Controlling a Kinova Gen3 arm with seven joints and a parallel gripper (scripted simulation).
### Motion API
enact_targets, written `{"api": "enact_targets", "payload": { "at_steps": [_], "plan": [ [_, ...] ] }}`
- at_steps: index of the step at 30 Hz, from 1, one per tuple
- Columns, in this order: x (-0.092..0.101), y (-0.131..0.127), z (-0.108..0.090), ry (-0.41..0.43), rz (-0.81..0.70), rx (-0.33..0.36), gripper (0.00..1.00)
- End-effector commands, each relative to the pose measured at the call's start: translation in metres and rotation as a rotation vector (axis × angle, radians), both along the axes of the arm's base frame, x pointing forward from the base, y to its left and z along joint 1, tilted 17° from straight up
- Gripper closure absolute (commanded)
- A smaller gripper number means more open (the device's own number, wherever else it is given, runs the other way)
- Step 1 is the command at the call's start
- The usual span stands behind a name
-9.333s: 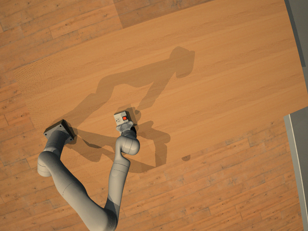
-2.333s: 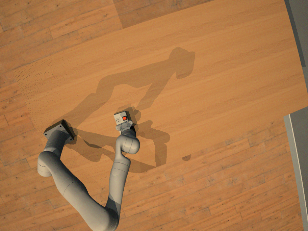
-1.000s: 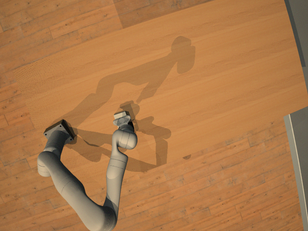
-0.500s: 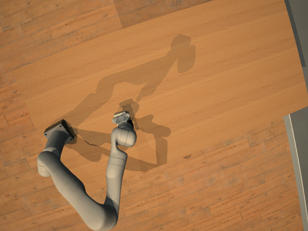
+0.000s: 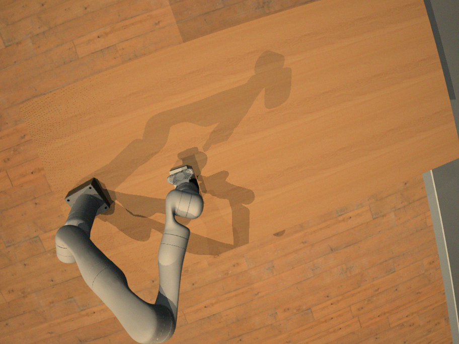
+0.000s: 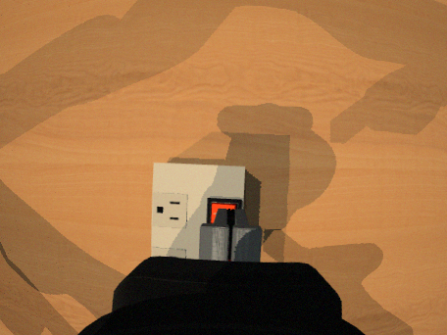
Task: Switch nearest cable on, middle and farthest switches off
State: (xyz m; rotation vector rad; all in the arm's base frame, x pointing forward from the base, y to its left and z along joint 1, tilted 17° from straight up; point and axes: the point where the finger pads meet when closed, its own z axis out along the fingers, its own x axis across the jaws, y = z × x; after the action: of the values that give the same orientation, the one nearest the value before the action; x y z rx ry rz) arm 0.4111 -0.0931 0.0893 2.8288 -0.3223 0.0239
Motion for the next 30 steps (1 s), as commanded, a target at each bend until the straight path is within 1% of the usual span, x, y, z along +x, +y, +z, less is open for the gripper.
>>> {"api": "enact_targets", "payload": {
  "at_steps": [1,20,30],
  "plan": [
    [0.001,0.000,0.001,-0.002,0.001,0.000,1.00],
    [0.000,-0.001,-0.003,-0.002,0.001,0.000,1.00],
    [0.000,-0.004,-0.012,-0.002,0.001,0.000,1.00]
  ]
}}
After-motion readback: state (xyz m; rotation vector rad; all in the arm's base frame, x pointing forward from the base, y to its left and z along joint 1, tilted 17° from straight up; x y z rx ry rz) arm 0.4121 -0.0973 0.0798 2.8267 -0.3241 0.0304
